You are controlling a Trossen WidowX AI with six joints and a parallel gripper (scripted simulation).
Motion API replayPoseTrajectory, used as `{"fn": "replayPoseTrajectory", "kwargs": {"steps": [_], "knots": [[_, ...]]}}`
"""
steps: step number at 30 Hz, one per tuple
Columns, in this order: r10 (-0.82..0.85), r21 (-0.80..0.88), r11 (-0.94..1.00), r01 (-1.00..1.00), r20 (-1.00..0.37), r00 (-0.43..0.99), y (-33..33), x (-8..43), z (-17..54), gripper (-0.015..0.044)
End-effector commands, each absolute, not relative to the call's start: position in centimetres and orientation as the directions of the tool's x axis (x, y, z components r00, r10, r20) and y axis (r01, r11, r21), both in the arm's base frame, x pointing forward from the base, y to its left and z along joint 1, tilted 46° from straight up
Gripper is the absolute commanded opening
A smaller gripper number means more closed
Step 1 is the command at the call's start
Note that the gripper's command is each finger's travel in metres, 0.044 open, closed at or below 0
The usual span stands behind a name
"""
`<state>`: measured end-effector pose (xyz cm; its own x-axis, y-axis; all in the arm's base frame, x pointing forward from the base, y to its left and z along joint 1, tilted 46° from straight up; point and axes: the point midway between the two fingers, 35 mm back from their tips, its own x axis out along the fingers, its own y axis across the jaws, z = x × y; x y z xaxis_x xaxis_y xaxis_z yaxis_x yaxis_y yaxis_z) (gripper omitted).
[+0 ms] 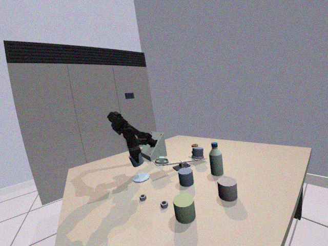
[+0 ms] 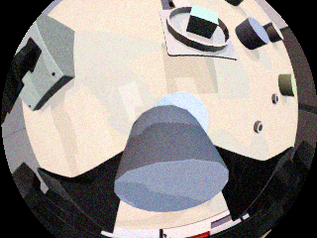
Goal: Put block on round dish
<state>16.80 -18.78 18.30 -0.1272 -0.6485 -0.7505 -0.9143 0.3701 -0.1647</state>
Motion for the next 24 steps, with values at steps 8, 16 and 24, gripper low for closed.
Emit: {"fn": "replayPoseTrajectory", "kwargs": {"steps": [8,16,24], "knots": [[-0.671,-0.163,0.35,-0.922,-0.731,-0.126,-20.5,13.1,19.1,0.0],[-0.698,-0.154,0.339,-0.928,-0.703,-0.138,-21.4,10.2,19.7,0.0],[-0.711,-0.147,0.335,-0.931,-0.688,-0.147,-22.0,8.9,19.7,0.0]]}}
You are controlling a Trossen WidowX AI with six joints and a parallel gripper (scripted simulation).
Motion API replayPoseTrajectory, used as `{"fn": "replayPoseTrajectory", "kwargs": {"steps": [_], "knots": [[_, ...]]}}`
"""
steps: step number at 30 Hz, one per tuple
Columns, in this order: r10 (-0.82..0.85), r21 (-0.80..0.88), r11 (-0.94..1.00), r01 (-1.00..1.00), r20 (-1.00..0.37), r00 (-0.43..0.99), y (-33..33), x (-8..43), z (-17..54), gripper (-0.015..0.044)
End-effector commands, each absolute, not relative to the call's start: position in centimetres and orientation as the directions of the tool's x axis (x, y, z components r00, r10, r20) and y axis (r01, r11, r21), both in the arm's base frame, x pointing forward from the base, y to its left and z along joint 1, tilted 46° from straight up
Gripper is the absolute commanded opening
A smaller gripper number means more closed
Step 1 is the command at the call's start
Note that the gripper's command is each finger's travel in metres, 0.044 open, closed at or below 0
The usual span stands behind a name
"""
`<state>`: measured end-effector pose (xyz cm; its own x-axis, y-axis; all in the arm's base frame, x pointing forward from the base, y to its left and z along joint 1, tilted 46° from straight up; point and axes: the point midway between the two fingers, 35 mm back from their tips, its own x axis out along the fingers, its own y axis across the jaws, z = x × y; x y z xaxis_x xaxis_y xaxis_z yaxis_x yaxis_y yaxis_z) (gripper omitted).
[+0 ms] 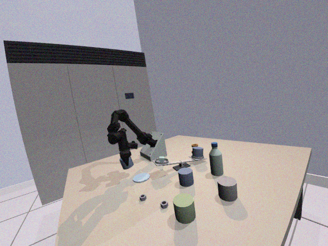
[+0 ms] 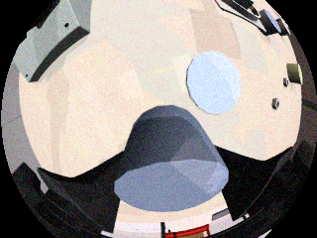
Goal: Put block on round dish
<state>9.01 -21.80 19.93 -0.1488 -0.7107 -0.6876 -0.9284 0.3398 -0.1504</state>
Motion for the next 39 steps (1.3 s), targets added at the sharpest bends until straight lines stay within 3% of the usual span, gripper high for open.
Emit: {"fn": "replayPoseTrajectory", "kwargs": {"steps": [1,27,39], "knots": [[-0.711,-0.147,0.335,-0.931,-0.688,-0.147,-22.2,8.8,19.5,0.0],[-0.714,-0.146,0.334,-0.931,-0.685,-0.148,-25.9,8.0,15.9,0.0],[-0.714,-0.147,0.337,-0.93,-0.684,-0.151,-25.6,8.1,16.3,0.0315]]}}
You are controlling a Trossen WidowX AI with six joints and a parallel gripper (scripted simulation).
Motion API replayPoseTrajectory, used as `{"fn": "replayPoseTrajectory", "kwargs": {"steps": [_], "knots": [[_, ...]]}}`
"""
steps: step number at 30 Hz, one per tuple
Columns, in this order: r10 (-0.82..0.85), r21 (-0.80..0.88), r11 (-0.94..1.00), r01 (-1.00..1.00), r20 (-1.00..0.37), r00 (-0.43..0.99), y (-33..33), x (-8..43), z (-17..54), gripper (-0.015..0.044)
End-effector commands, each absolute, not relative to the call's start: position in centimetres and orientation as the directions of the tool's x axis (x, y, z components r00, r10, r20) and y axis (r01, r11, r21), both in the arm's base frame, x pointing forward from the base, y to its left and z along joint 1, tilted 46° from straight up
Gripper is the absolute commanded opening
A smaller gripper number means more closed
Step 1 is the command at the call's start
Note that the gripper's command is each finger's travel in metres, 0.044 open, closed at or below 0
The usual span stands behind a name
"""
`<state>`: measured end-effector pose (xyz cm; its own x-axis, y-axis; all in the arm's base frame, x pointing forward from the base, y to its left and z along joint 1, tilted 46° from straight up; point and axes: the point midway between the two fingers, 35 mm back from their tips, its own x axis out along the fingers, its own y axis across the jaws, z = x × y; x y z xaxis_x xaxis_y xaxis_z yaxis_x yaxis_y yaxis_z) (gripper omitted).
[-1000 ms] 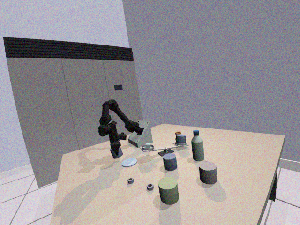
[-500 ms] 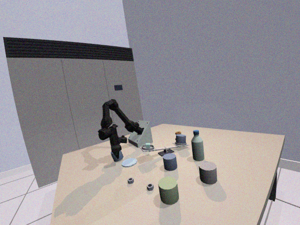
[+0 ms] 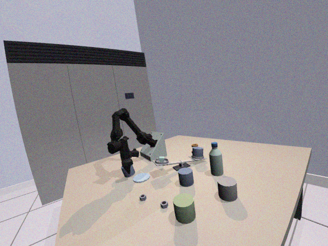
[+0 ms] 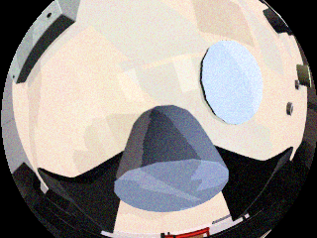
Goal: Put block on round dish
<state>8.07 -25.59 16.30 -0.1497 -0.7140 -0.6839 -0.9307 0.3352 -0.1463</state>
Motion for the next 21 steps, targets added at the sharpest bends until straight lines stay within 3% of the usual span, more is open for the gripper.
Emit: {"fn": "replayPoseTrajectory", "kwargs": {"steps": [1,5,14,21], "knots": [[-0.714,-0.147,0.337,-0.93,-0.684,-0.151,-25.6,8.1,16.3,0.0341],[-0.712,-0.147,0.337,-0.93,-0.686,-0.15,-25.1,8.3,16.8,0.044],[-0.711,-0.147,0.335,-0.931,-0.688,-0.147,-21.7,8.9,20.0,0.044],[-0.714,-0.233,0.35,-0.908,-0.693,-0.097,-21.1,12.6,19.7,0.026]]}}
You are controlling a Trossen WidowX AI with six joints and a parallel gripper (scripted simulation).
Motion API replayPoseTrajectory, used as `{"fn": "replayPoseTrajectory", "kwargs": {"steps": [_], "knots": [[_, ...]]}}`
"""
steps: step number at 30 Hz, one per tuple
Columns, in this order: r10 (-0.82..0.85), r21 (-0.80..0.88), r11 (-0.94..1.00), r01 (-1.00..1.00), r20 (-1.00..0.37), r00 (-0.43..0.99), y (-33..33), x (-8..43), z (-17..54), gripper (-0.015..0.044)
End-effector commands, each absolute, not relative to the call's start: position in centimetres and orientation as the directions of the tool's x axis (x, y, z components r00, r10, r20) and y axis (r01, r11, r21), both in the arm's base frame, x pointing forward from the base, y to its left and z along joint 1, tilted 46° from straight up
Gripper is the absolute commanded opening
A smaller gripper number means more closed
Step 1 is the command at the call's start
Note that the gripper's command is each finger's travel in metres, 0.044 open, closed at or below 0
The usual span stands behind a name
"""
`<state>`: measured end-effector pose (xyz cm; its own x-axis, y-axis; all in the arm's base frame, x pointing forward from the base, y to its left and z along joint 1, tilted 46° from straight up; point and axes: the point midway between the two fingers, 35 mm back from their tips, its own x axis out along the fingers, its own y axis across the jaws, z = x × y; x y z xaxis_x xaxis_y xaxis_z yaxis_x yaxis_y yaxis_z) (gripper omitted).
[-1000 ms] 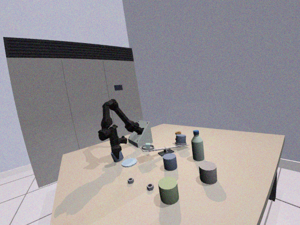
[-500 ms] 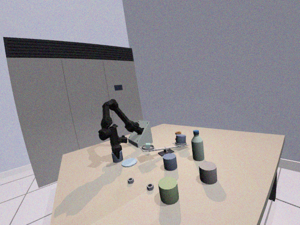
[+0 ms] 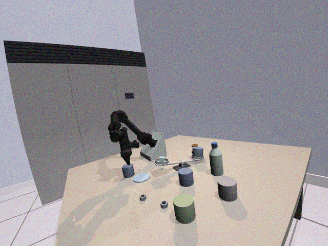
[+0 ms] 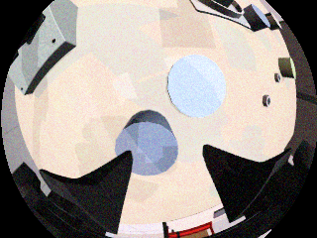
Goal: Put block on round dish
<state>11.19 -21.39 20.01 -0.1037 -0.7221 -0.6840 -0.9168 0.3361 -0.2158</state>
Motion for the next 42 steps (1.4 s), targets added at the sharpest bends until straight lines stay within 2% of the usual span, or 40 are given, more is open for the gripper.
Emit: {"fn": "replayPoseTrajectory", "kwargs": {"steps": [1,11,19,42], "knots": [[-0.708,-0.238,0.359,-0.903,-0.699,-0.097,-20.9,13.1,19.4,0.026],[-0.659,-0.288,0.459,-0.841,-0.744,-0.105,-16.2,21.7,15.3,0.026],[-0.695,-0.384,0.541,-0.748,-0.705,-0.141,-10.2,26.8,11.6,0.026],[-0.701,-0.396,0.545,-0.739,-0.699,-0.142,-11.5,26.8,9.5,0.026]]}}
